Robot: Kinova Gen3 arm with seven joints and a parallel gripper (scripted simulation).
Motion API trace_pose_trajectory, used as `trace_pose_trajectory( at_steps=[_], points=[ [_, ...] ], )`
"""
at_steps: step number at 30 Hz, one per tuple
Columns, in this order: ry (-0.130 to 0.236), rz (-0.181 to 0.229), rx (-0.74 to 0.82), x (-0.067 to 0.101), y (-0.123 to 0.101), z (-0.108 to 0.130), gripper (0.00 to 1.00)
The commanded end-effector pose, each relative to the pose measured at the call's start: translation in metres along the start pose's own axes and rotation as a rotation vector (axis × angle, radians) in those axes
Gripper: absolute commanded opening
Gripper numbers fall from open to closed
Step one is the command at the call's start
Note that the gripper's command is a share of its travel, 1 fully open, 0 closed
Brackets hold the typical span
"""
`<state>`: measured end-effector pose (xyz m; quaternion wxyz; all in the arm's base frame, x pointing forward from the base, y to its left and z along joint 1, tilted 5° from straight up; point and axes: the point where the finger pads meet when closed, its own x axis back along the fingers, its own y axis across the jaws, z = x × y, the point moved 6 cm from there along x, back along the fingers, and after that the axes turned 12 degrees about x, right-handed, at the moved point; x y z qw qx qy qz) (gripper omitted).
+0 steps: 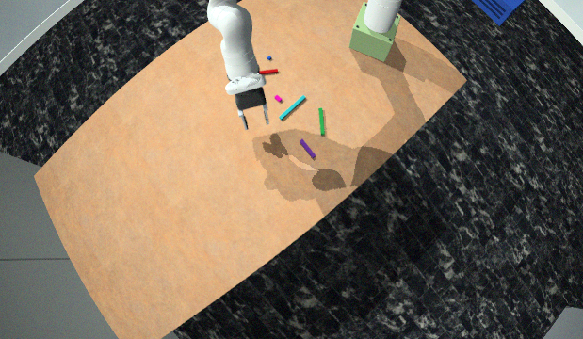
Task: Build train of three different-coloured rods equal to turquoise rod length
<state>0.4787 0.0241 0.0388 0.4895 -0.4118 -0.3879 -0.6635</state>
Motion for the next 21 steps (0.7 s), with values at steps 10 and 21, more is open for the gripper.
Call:
trace_pose_trajectory(
  at_steps=[10, 21],
  points=[
    [-0.038, 0.114, 0.479, 0.013, -0.036, -0.043, 1.0],
    [-0.106, 0.172, 0.846, 0.028, -0.046, -0.086, 1.0]
  ],
)
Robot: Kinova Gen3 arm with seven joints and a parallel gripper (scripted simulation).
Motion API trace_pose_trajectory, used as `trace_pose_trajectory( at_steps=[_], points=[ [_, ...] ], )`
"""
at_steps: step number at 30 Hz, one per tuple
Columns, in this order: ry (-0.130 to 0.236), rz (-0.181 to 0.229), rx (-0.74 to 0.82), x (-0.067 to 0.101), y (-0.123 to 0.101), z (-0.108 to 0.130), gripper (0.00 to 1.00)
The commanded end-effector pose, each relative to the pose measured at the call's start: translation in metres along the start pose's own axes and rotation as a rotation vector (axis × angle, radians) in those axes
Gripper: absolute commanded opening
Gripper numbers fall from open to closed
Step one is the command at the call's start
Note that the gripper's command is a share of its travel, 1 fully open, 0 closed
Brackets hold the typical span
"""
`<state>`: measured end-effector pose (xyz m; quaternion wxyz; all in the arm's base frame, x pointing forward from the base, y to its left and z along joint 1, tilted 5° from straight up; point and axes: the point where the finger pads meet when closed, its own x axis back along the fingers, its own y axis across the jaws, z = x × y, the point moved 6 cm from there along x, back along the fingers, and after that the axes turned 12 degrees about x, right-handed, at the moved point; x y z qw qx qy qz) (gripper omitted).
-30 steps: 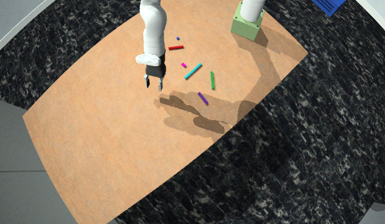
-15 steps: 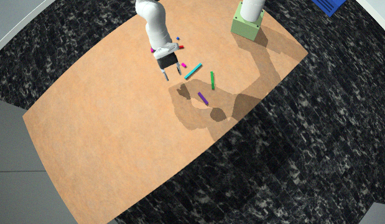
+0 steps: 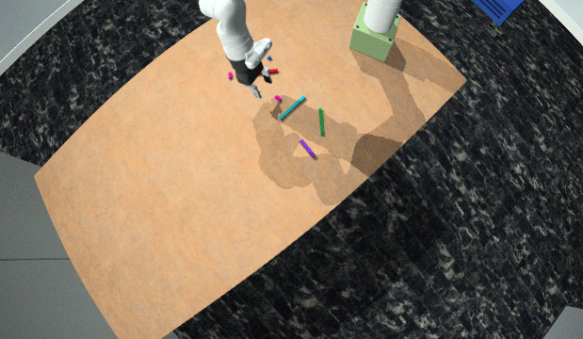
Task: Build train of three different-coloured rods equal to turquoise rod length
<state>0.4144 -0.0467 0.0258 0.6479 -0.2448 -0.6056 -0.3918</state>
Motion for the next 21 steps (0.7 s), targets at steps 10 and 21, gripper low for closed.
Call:
trace_pose_trajectory(
  at_steps=[10, 21],
  points=[
    [-0.093, 0.063, 0.282, 0.014, -0.031, -0.037, 1.0],
    [-0.136, 0.093, 0.386, 0.02, -0.042, -0.054, 1.0]
  ],
)
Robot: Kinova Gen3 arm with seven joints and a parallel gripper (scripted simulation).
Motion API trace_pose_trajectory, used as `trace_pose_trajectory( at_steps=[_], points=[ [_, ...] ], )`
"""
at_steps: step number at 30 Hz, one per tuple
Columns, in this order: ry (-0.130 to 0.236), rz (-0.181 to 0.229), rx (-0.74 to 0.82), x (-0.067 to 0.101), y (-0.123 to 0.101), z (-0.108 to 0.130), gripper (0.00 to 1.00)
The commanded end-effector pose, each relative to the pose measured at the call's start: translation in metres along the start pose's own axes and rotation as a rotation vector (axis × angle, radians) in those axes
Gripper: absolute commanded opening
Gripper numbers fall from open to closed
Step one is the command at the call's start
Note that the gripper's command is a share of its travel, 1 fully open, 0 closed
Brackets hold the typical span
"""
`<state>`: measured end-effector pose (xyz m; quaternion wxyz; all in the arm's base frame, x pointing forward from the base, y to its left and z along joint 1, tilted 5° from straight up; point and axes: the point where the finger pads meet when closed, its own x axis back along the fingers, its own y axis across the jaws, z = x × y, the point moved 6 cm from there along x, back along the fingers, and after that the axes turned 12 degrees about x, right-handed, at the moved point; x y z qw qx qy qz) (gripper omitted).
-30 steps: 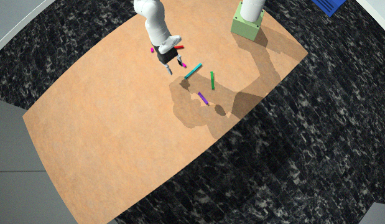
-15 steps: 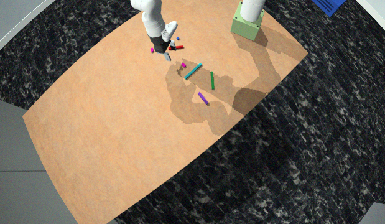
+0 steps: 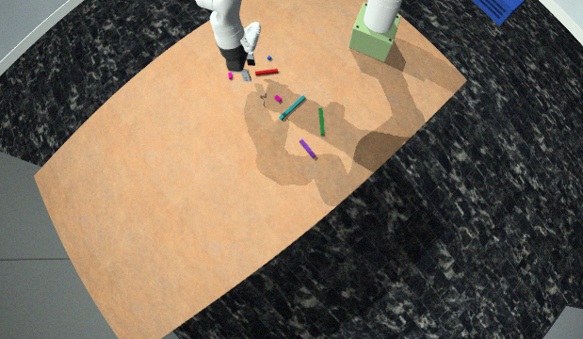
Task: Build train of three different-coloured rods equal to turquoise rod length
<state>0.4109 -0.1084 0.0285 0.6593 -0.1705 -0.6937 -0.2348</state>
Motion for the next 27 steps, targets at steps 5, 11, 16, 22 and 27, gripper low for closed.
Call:
trace_pose_trajectory(
  at_steps=[5, 11, 16, 22, 27],
  points=[
    [-0.023, 0.021, 0.043, 0.0038, -0.0106, -0.0082, 1.0],
    [-0.024, 0.023, 0.047, 0.0039, -0.0113, -0.0087, 1.0],
    [-0.024, 0.023, 0.047, 0.0039, -0.0113, -0.0087, 1.0],
    [-0.024, 0.023, 0.047, 0.0039, -0.0113, -0.0087, 1.0],
    [-0.024, 0.023, 0.047, 0.0039, -0.0113, -0.0087, 1.0]
  ],
)
